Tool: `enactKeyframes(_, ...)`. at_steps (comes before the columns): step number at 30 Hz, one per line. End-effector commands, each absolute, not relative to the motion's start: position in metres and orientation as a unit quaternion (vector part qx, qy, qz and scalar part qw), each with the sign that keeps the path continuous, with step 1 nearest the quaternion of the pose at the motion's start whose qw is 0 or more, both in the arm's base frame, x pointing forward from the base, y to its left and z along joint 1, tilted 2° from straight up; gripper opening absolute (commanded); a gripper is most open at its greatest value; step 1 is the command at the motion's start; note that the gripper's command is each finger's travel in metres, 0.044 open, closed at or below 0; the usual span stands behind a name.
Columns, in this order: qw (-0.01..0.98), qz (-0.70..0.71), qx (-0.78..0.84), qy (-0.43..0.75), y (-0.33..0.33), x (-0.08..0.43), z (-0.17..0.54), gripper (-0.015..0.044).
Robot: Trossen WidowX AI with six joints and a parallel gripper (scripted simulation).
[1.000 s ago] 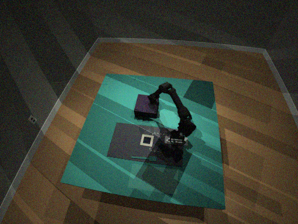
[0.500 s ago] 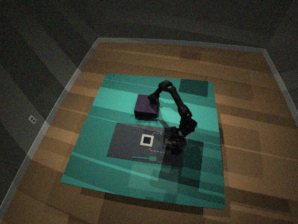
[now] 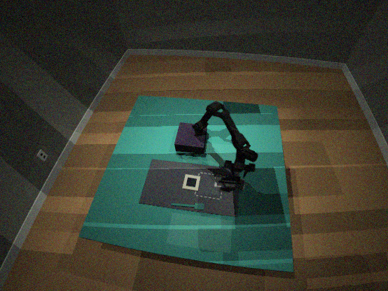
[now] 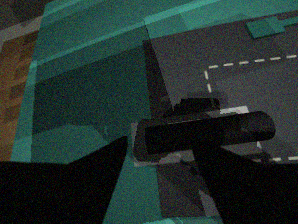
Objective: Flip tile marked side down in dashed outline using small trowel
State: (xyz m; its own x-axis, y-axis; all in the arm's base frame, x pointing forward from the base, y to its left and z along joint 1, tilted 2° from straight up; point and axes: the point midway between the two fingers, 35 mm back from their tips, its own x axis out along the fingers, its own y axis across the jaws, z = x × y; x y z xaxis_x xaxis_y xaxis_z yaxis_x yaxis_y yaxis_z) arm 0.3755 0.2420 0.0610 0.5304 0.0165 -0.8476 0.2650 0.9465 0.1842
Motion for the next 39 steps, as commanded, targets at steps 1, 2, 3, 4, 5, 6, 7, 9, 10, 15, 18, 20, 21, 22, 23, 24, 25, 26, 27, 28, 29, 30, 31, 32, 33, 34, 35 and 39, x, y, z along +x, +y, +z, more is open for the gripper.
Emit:
enactKeyframes(1, 0.860, -0.103, 0.206, 0.456, 0.242, 0.373, 0.060, 0.0300)
enactKeyframes(2, 0.858, -0.110, 0.220, 0.450, 0.241, 0.372, 0.060, 0.0300)
enactKeyframes(3, 0.857, -0.117, 0.233, 0.445, 0.241, 0.372, 0.059, 0.0300)
enactKeyframes(4, 0.855, -0.123, 0.247, 0.439, 0.241, 0.371, 0.059, 0.0300)
enactKeyframes(5, 0.853, -0.130, 0.261, 0.433, 0.241, 0.371, 0.058, 0.0300)
enactKeyframes(6, 0.850, -0.137, 0.275, 0.427, 0.240, 0.370, 0.058, 0.0300)
enactKeyframes(7, 0.848, -0.143, 0.289, 0.421, 0.240, 0.370, 0.058, 0.0300)
enactKeyframes(9, 0.842, -0.156, 0.316, 0.409, 0.239, 0.369, 0.056, 0.0300)
enactKeyframes(10, 0.838, -0.162, 0.330, 0.403, 0.239, 0.368, 0.056, 0.0300)
enactKeyframes(15, 0.817, -0.191, 0.398, 0.370, 0.237, 0.365, 0.053, 0.0300)
enactKeyframes(18, 0.802, -0.206, 0.439, 0.350, 0.235, 0.362, 0.052, 0.0300)
enactKeyframes(20, 0.790, -0.215, 0.466, 0.336, 0.234, 0.361, 0.051, 0.0300)
enactKeyframes(21, 0.784, -0.220, 0.479, 0.329, 0.234, 0.360, 0.051, 0.0300)
enactKeyframes(22, 0.777, -0.224, 0.492, 0.322, 0.233, 0.359, 0.050, 0.0300)
enactKeyframes(23, 0.771, -0.228, 0.505, 0.315, 0.232, 0.358, 0.050, 0.0300)
enactKeyframes(24, 0.764, -0.232, 0.518, 0.307, 0.232, 0.358, 0.050, 0.0300)
enactKeyframes(25, 0.756, -0.236, 0.531, 0.300, 0.231, 0.357, 0.049, 0.0300)
enactKeyframes(26, 0.749, -0.239, 0.544, 0.293, 0.231, 0.356, 0.049, 0.0300)
enactKeyframes(27, 0.741, -0.243, 0.557, 0.285, 0.230, 0.355, 0.049, 0.0300)
enactKeyframes(28, 0.733, -0.246, 0.570, 0.278, 0.229, 0.354, 0.048, 0.0300)
enactKeyframes(29, 0.725, -0.249, 0.582, 0.270, 0.229, 0.353, 0.048, 0.0300)
enactKeyframes(30, 0.717, -0.252, 0.595, 0.263, 0.228, 0.352, 0.048, 0.0300)
enactKeyframes(31, 0.708, -0.255, 0.607, 0.255, 0.227, 0.351, 0.047, 0.0300)
enactKeyframes(32, 0.699, -0.257, 0.619, 0.248, 0.226, 0.350, 0.047, 0.0300)
enactKeyframes(33, 0.690, -0.259, 0.632, 0.240, 0.226, 0.349, 0.047, 0.0300)
enactKeyframes(34, 0.681, -0.262, 0.644, 0.233, 0.225, 0.348, 0.047, 0.0300)
enactKeyframes(35, 0.671, -0.264, 0.655, 0.225, 0.224, 0.347, 0.046, 0.0300)
enactKeyframes(39, 0.637, -0.269, 0.694, 0.200, 0.221, 0.344, 0.046, 0.0300)
